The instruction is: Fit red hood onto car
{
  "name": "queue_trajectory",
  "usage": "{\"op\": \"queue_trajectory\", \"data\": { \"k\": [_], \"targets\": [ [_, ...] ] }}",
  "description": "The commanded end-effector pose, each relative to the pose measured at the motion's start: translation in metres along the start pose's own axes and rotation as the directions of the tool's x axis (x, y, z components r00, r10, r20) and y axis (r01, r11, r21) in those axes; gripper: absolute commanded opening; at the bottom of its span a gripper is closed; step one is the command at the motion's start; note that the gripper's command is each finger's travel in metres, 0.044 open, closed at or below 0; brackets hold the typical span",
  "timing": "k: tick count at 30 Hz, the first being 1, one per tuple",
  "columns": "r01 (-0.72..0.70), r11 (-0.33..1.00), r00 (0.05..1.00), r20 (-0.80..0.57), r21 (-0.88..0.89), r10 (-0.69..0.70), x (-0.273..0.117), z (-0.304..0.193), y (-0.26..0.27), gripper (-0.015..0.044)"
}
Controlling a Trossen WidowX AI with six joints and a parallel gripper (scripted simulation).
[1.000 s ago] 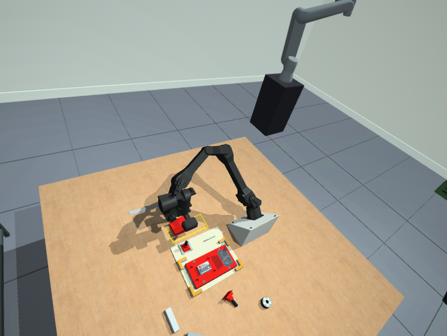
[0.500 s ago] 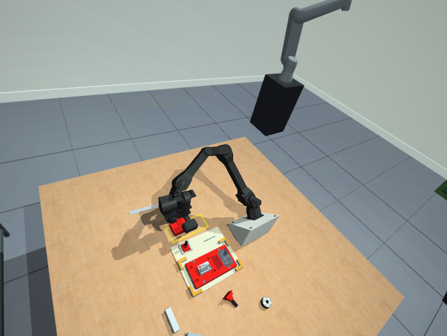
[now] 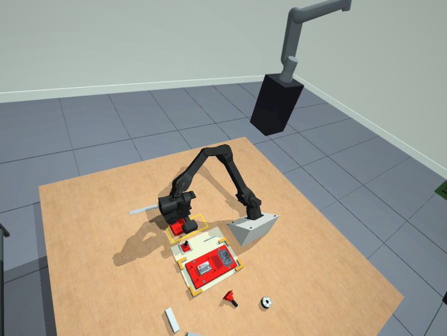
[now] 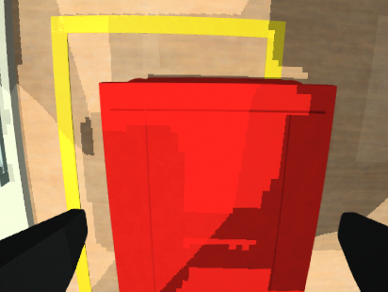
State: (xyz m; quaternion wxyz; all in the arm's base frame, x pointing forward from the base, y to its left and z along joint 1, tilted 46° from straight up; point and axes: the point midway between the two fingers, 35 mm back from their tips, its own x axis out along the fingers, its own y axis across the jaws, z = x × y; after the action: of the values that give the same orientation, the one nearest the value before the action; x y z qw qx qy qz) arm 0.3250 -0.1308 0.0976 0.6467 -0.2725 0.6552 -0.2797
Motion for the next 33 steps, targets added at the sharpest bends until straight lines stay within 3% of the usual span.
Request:
{"op": "queue_trajectory", "data": {
  "k": [1,26,30,33],
  "targets": [
    [0.004,1.000,1.000,-0.001,-0.004,-0.004,0.002,0.000,0.000,0.0440],
    [0.004,1.000,1.000,-0.001,-0.004,-0.004,0.015,-0.001,0.000,0.0440],
    [0.002,1.000,1.000,0.000,0.000,-0.002,0.013,0.000,0.000,0.0335],
    [0.002,1.000,1.000,0.000,0.000,-0.002,0.013,0.000,0.000,0.0315]
  ]
}}
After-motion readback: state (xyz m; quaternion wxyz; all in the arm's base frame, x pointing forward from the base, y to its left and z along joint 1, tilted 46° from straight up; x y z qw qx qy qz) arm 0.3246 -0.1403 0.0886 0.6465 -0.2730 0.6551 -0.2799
